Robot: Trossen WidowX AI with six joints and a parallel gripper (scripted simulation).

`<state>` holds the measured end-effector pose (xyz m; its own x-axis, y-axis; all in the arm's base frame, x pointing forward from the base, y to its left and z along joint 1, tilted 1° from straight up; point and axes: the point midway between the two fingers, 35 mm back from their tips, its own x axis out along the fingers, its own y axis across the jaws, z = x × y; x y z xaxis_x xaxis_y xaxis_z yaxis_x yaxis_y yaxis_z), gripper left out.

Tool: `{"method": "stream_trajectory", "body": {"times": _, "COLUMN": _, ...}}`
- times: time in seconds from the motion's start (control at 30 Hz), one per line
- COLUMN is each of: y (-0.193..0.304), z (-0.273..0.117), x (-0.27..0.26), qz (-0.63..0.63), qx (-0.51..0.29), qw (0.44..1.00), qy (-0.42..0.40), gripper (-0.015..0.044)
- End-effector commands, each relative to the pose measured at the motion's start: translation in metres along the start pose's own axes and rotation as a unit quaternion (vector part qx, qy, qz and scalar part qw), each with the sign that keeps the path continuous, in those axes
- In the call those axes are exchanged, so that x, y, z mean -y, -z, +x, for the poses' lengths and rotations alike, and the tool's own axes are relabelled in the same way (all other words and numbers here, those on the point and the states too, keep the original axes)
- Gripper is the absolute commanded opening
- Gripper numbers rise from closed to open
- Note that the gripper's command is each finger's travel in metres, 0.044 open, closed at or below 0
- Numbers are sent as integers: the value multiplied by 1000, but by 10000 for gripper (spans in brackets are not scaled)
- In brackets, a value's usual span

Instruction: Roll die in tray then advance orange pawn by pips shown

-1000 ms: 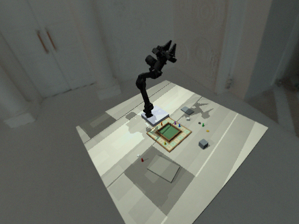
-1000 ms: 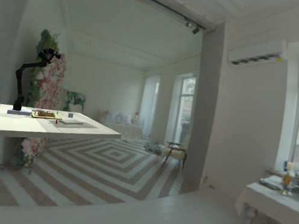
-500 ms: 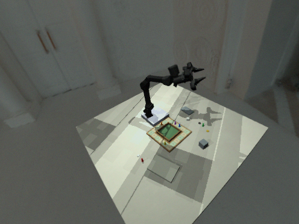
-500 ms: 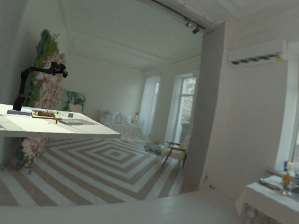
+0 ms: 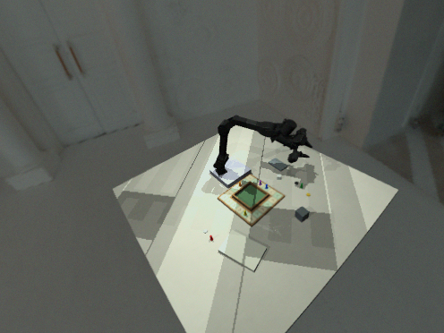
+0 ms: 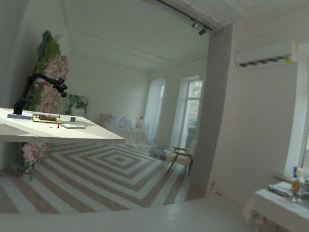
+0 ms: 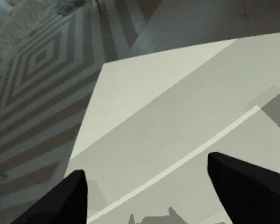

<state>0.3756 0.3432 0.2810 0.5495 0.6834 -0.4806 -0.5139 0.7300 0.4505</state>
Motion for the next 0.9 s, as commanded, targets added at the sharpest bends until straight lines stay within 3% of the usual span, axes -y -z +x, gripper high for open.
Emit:
{"method": "stream_trajectory", "body": {"times": 0.0, "y": 58, "z": 21, "x": 12, "qz": -39, "qx": -98, "qw": 994, "qy": 43, "gripper": 275}}
{"method": "stream_trajectory", "body": {"times": 0.2, "y": 156, "z": 30, "x": 28, "qz": -116, "qx": -270, "qw": 951, "qy": 98, "gripper": 275}}
{"method": "stream_trajectory", "body": {"times": 0.43, "y": 251, "z": 5, "x": 50, "qz": -218, "qx": -460, "qw": 849, "qy": 140, "gripper": 275}}
{"method": "stream_trajectory", "body": {"times": 0.87, "y": 266, "z": 8, "x": 64, "qz": -227, "qx": -476, "qw": 838, "qy": 143, "gripper": 275}}
